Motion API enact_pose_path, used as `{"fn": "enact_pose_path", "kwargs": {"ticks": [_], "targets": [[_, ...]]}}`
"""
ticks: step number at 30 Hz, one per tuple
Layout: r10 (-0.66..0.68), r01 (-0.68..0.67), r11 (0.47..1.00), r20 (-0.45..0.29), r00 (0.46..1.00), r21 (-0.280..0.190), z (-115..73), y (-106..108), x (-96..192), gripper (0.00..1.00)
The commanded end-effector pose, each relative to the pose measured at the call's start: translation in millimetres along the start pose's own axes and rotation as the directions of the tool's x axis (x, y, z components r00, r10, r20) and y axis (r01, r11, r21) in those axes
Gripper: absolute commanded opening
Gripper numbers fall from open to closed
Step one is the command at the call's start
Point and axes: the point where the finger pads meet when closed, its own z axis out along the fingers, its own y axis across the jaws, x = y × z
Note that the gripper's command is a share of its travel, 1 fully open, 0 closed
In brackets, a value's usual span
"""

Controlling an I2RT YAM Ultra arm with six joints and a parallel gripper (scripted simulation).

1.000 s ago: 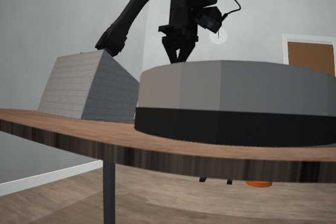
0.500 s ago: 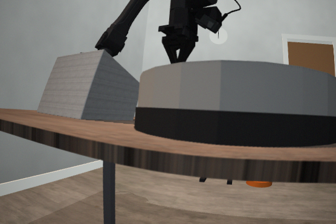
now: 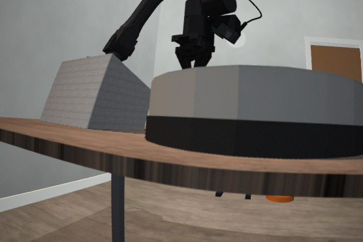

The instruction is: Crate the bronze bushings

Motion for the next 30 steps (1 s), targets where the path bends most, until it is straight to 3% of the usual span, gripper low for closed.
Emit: {"fn": "enact_pose_path", "kwargs": {"ticks": [1,30], "targets": [[0.016,-0.016,1.0,0.029,0.999,0.0,0.5,-5.3,-7.5,0.13],[0.011,-0.011,1.0,0.036,0.999,0.003,-4.5,-3.7,-8.1,0.13]]}}
